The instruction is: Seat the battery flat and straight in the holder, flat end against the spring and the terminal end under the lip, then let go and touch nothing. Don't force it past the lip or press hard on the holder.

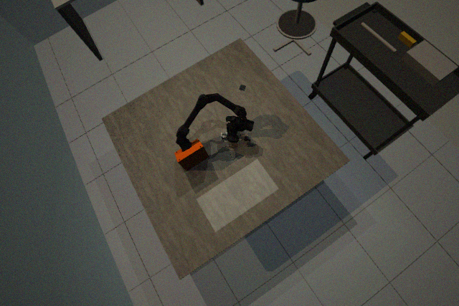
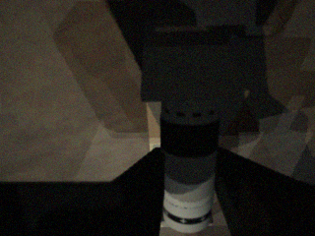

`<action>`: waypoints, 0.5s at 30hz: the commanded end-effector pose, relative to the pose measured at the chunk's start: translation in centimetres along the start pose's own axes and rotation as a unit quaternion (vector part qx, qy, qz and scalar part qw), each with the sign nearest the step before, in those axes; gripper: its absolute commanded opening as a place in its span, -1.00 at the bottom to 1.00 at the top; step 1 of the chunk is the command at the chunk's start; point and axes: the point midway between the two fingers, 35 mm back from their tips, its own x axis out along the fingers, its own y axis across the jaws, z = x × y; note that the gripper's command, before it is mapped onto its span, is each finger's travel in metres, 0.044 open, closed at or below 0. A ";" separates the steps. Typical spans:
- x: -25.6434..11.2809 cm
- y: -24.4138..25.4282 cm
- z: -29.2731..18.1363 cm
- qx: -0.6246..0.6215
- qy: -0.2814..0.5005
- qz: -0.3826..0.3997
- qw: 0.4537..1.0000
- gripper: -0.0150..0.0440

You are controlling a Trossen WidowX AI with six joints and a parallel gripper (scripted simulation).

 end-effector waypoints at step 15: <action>0.4 -0.2 0.3 0.000 -0.045 -0.007 0.999 -0.22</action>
